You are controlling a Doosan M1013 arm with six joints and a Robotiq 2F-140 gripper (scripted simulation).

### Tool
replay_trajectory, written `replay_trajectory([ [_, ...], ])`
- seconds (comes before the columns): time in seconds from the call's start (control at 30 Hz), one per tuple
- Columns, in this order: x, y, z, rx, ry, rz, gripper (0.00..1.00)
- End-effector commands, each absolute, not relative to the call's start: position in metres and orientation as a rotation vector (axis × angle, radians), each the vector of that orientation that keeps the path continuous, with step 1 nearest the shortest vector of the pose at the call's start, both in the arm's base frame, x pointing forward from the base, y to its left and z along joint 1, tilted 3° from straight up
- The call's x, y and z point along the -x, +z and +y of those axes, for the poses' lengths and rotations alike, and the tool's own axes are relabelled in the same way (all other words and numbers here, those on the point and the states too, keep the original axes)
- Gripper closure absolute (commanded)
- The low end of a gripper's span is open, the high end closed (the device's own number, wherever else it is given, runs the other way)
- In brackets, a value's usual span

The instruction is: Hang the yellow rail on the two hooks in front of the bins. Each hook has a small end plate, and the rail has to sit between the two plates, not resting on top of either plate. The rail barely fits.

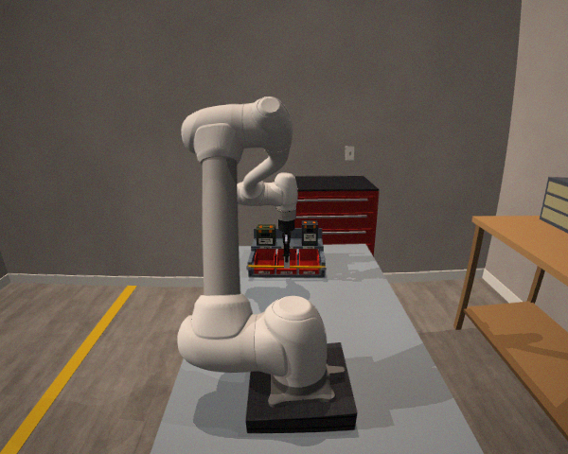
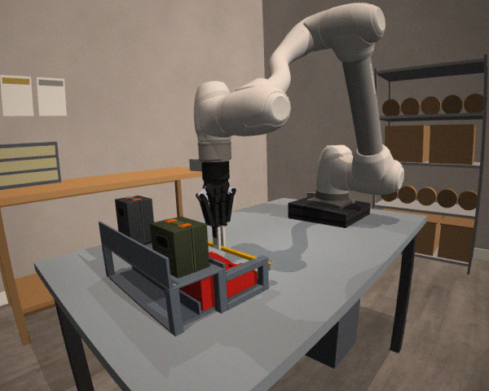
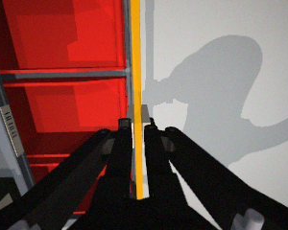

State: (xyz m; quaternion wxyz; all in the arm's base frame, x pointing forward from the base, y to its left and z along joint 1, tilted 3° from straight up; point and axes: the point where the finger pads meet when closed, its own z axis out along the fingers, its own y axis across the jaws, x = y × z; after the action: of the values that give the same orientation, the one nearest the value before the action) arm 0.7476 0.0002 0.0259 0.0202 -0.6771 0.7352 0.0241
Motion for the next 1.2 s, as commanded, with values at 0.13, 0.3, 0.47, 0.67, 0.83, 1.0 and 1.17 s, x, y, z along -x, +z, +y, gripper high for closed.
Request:
replay_trajectory([
  [0.13, -0.7459, 0.0217, 0.0011, 2.104, 0.073, 2.280, 0.90],
  [0.3, -0.7459, 0.0217, 0.0011, 2.104, 0.073, 2.280, 0.90],
  [0.47, -0.7459, 0.0217, 0.0011, 2.104, 0.073, 2.280, 0.90],
  [0.67, -0.7454, 0.0211, 0.0013, 2.104, 0.073, 2.280, 0.90],
  [0.83, -0.7454, 0.0211, 0.0013, 2.104, 0.073, 2.280, 0.90],
  [1.0, -0.7454, 0.0211, 0.0013, 2.104, 0.073, 2.280, 0.90],
  [1.17, -0.7461, 0.0225, 0.0010, 2.102, 0.073, 2.280, 0.90],
])
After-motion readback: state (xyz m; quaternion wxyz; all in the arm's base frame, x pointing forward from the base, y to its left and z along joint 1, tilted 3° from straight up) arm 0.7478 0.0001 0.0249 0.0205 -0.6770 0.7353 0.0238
